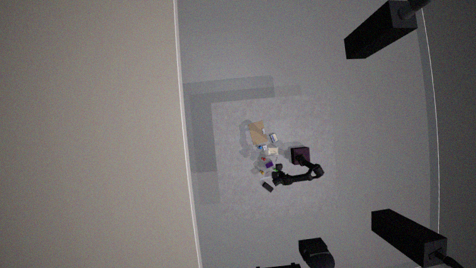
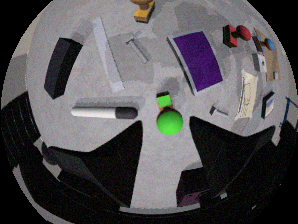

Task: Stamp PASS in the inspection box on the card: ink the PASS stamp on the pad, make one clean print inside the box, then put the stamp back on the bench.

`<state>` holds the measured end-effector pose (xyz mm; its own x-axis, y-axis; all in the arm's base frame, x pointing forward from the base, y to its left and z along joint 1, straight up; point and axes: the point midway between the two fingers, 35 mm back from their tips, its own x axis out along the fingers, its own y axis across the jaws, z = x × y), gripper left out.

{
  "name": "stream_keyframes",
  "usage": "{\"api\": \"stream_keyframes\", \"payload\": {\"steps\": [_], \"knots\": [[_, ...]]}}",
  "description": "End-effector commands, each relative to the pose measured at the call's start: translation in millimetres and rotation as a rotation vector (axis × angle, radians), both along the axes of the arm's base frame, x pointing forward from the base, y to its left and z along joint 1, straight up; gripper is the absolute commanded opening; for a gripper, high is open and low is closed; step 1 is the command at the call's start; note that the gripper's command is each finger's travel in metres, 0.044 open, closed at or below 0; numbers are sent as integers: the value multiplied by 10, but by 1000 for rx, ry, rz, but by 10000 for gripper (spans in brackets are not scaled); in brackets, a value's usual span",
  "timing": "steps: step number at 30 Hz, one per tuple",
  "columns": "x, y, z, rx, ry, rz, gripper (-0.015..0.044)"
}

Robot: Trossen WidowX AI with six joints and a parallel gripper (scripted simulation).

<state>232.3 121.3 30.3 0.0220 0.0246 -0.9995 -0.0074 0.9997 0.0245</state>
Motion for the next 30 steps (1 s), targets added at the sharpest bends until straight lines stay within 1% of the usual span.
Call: {"api": "stream_keyframes", "payload": {"steps": [1,21,30], "knots": [[-24,-23,-98,-11,9,0,222],[-47,-37,-419,-11,10,0,222],[-49,-38,-430,-11,10,0,222]]}}
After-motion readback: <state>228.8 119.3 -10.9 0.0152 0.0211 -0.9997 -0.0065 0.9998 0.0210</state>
